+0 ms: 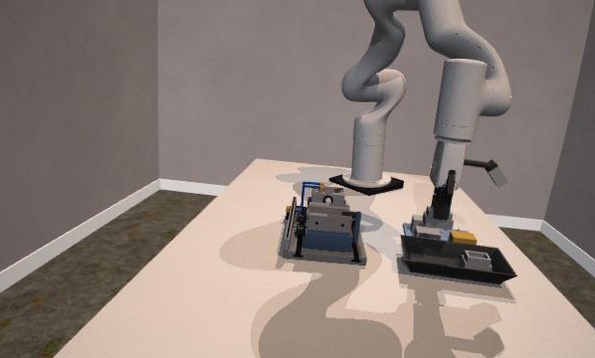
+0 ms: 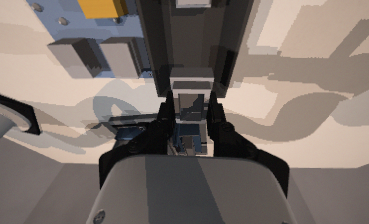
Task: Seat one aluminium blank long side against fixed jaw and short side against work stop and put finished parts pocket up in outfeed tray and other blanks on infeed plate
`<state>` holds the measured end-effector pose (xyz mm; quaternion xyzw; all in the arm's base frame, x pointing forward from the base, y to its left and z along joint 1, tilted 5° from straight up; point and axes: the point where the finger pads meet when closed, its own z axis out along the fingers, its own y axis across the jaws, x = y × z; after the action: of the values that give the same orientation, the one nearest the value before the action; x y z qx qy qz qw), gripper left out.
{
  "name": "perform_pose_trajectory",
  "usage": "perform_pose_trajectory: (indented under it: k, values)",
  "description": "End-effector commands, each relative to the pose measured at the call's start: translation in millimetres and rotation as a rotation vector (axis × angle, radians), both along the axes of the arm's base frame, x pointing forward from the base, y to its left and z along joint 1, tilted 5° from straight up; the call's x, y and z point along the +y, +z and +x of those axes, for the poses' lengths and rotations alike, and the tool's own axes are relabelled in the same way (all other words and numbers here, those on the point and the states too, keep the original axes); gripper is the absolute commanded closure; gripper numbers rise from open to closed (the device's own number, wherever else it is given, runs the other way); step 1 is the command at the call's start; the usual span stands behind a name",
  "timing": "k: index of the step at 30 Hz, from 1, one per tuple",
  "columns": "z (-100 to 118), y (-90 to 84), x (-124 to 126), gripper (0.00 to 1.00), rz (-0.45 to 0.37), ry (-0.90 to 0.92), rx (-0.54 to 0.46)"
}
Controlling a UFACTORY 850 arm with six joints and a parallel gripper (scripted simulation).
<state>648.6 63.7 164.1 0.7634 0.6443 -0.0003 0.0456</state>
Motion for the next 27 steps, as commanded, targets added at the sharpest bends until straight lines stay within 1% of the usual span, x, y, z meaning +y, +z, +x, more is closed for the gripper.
perform_pose_trajectory:
  k: [1, 8, 10, 25, 27]
  values:
    - [1, -7.5, 0, 1.00, 0.000, 0.000, -0.002]
    - [2, -21.4, -2, 1.00, 0.000, 0.000, -0.002]
    - [2, -21.4, -2, 1.00, 0.000, 0.000, -0.002]
    - [4, -51.6, -4, 1.00, 0.000, 0.000, -0.002]
    - [4, -51.6, -4, 1.00, 0.000, 0.000, -0.002]
